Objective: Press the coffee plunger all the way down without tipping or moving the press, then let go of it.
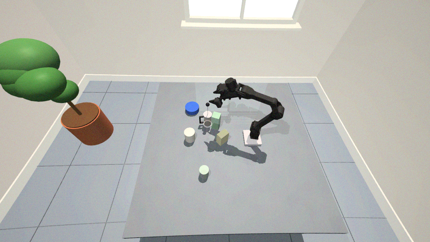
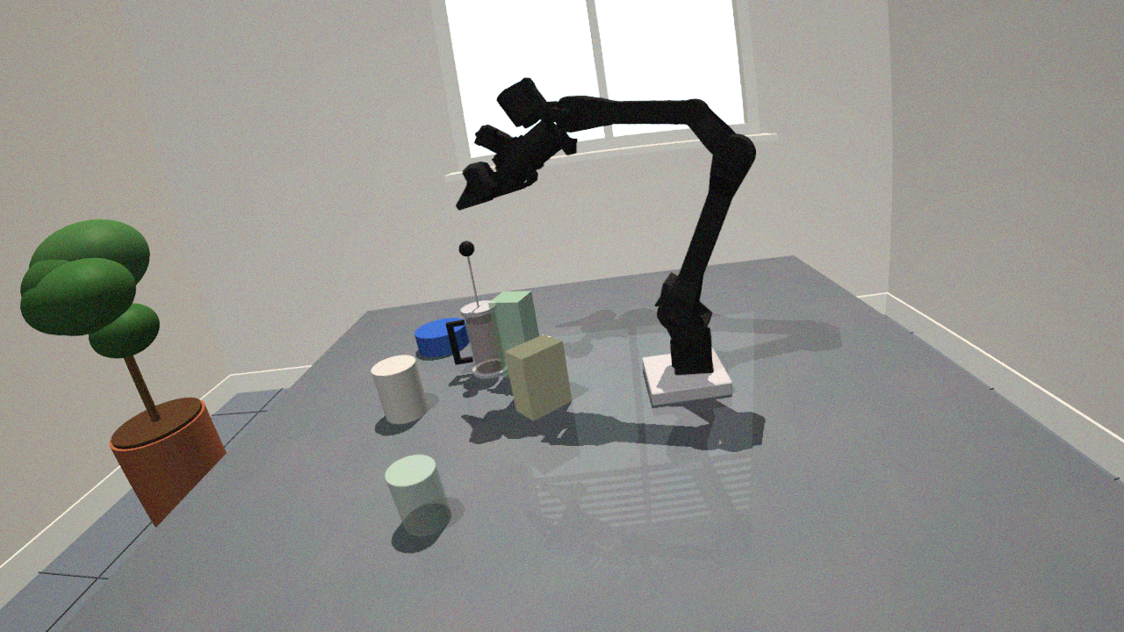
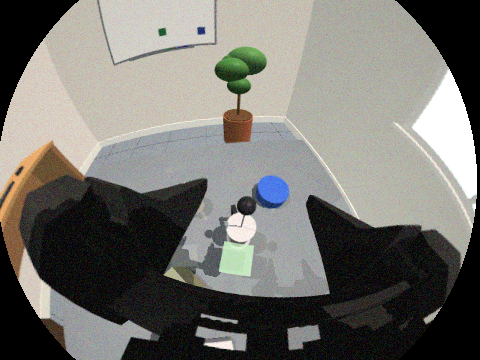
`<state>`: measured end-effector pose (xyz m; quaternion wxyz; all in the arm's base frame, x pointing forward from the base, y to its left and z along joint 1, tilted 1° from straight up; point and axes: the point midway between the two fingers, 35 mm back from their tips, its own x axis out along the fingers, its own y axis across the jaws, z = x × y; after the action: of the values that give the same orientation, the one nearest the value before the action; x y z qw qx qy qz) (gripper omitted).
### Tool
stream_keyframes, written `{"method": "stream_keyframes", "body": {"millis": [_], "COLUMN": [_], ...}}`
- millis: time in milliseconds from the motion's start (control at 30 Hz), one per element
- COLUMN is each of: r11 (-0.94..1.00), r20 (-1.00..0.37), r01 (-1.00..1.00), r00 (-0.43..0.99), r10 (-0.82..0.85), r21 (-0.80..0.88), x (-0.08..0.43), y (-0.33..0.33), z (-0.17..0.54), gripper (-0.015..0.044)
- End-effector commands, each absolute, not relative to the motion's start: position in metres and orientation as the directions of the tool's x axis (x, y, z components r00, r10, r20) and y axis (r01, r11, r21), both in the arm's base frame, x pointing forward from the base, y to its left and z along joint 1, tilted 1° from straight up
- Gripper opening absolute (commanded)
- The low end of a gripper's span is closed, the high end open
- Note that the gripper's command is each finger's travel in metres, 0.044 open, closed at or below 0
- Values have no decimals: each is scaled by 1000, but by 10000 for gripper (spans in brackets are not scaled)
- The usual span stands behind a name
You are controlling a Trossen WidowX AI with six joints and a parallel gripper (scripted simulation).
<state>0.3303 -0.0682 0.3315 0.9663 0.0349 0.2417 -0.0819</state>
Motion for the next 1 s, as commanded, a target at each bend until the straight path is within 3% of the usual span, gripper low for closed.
{"method": "stream_keyframes", "body": {"millis": [0, 300, 967], "r11": [989, 985, 985], "r20": [-481, -481, -480], "r01": [146, 174, 173], "r00": [869, 865, 866], "r10": [-121, -144, -144], "r21": [15, 17, 17], "x": [331, 330, 353], "y": [-66, -63, -67], "z": [326, 270, 258], "gripper": [440, 440, 440]}}
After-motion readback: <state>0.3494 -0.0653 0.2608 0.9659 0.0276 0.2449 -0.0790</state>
